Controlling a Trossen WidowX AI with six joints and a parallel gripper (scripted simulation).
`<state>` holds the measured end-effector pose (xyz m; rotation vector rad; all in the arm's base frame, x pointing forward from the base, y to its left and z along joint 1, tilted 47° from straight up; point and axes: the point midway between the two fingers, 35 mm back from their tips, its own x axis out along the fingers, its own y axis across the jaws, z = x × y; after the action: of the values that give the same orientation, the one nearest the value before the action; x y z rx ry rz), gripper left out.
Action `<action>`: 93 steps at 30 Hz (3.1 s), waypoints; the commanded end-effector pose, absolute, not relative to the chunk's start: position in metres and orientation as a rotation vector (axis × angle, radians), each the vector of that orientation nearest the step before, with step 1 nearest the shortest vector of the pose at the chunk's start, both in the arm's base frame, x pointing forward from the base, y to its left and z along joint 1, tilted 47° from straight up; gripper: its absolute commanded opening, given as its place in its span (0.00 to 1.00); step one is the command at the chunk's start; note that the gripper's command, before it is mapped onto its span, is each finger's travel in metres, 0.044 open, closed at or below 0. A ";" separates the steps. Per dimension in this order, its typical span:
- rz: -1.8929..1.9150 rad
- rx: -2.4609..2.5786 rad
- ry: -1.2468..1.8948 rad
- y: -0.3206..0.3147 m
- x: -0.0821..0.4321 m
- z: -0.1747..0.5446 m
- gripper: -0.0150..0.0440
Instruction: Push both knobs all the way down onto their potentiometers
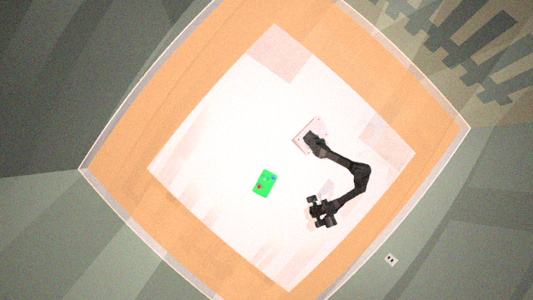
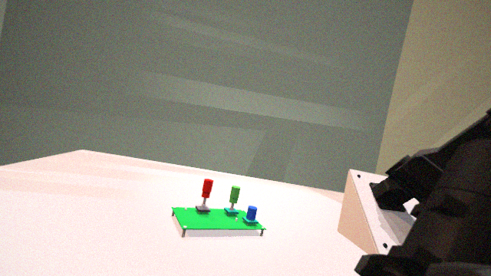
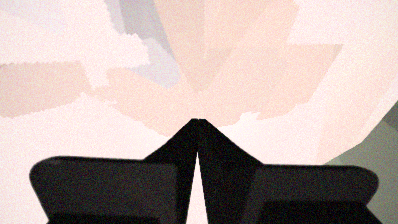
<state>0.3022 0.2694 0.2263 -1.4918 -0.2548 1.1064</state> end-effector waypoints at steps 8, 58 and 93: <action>1.282 -1.590 0.078 0.179 0.360 0.142 0.25; 1.638 -1.168 0.041 -0.026 0.350 0.012 0.25; 1.638 -1.167 0.040 -0.018 0.351 0.006 0.25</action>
<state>0.3513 -0.0204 0.0068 -1.1748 0.0400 1.6373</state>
